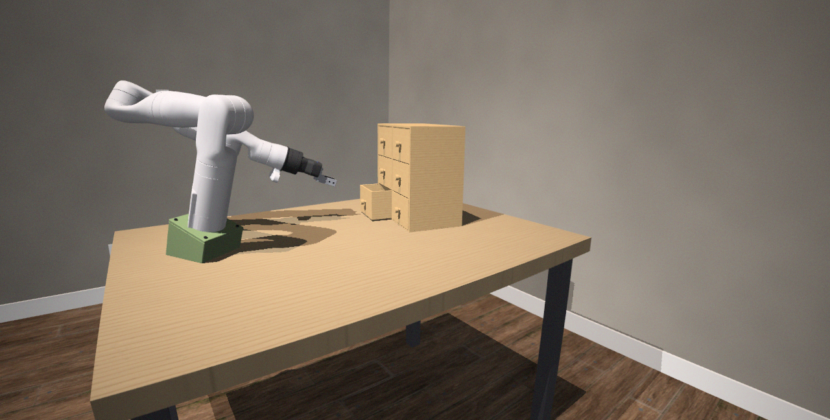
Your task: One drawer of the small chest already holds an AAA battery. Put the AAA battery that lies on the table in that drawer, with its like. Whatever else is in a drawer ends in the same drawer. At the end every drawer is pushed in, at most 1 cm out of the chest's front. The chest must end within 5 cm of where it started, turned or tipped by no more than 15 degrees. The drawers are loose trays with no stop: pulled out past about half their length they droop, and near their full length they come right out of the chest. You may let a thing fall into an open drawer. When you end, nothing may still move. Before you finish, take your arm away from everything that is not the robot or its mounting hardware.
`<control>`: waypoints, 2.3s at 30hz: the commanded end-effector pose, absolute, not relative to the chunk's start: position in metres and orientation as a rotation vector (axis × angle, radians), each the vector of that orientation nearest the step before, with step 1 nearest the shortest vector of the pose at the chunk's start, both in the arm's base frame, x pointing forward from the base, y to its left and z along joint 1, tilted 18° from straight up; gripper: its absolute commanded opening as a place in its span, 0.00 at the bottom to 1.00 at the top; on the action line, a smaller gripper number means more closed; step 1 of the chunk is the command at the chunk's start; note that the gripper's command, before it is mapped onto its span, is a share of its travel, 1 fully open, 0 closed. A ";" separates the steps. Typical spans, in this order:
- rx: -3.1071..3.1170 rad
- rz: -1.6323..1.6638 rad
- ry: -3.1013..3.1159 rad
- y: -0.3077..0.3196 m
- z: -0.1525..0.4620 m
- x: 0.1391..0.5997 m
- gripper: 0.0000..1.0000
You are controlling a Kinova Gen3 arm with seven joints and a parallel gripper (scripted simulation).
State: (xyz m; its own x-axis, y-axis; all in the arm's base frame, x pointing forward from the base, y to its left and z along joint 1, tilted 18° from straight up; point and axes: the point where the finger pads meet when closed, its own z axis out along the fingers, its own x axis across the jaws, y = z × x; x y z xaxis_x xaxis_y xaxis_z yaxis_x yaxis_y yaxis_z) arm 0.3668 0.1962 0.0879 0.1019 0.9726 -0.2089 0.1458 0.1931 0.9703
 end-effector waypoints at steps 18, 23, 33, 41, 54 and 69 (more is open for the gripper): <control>1.206 0.908 1.308 0.196 0.088 0.367 0.67; 1.206 0.908 1.308 0.196 0.088 0.367 0.67; 1.206 0.907 1.305 0.196 0.087 0.368 0.67; 1.207 0.904 1.298 0.195 0.083 0.374 0.67; 1.207 0.904 1.298 0.190 0.071 0.390 0.67; 1.207 0.904 1.298 0.181 0.048 0.423 0.67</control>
